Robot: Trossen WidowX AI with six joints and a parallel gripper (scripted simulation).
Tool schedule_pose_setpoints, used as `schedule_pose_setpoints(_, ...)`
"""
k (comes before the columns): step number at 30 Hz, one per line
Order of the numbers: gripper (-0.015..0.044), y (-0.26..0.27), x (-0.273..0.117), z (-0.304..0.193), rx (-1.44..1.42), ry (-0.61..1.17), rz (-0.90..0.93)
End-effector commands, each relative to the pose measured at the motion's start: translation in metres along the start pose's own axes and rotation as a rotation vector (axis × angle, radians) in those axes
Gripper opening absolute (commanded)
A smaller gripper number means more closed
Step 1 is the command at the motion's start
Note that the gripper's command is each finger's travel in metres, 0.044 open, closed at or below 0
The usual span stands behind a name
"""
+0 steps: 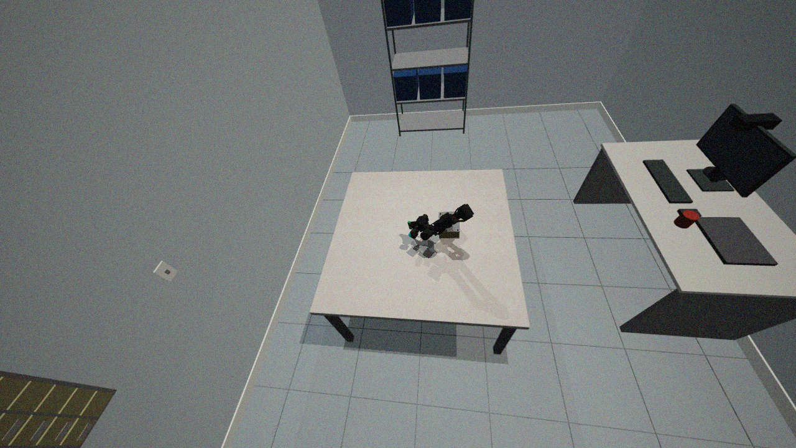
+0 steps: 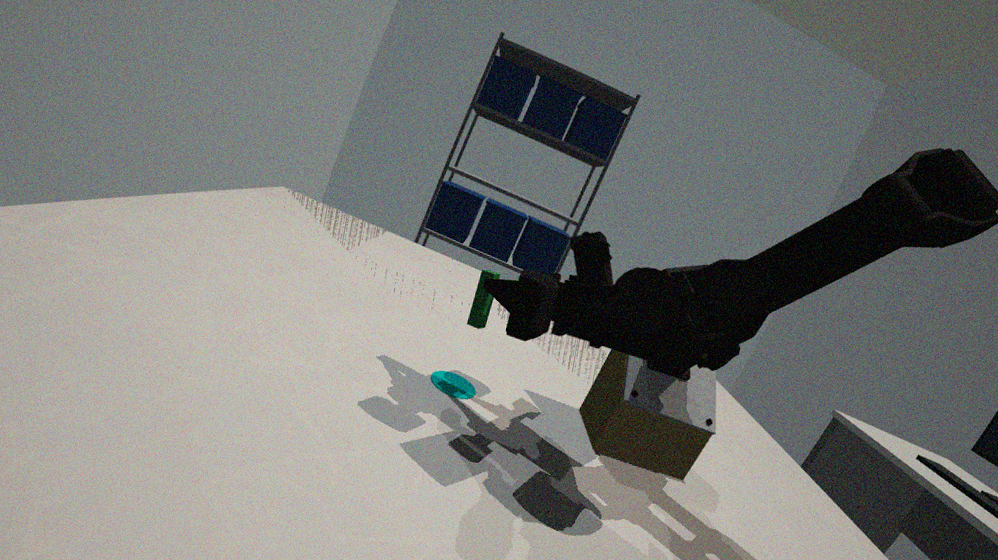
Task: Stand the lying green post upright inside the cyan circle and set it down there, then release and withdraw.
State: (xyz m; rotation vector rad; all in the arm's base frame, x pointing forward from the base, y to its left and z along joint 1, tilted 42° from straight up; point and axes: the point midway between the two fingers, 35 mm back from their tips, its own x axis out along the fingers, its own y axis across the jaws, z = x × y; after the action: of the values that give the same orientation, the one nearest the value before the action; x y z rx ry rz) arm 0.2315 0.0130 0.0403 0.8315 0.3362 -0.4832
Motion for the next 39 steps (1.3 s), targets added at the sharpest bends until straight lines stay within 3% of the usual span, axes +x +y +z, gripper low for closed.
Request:
schedule_pose_setpoints(1, 0.0023, 0.000, 0.001, -0.003, 0.000, -0.009, -0.001)
schedule_pose_setpoints(39, 0.0023, -0.005, 0.008, -0.041, -0.023, -0.045, 0.022)
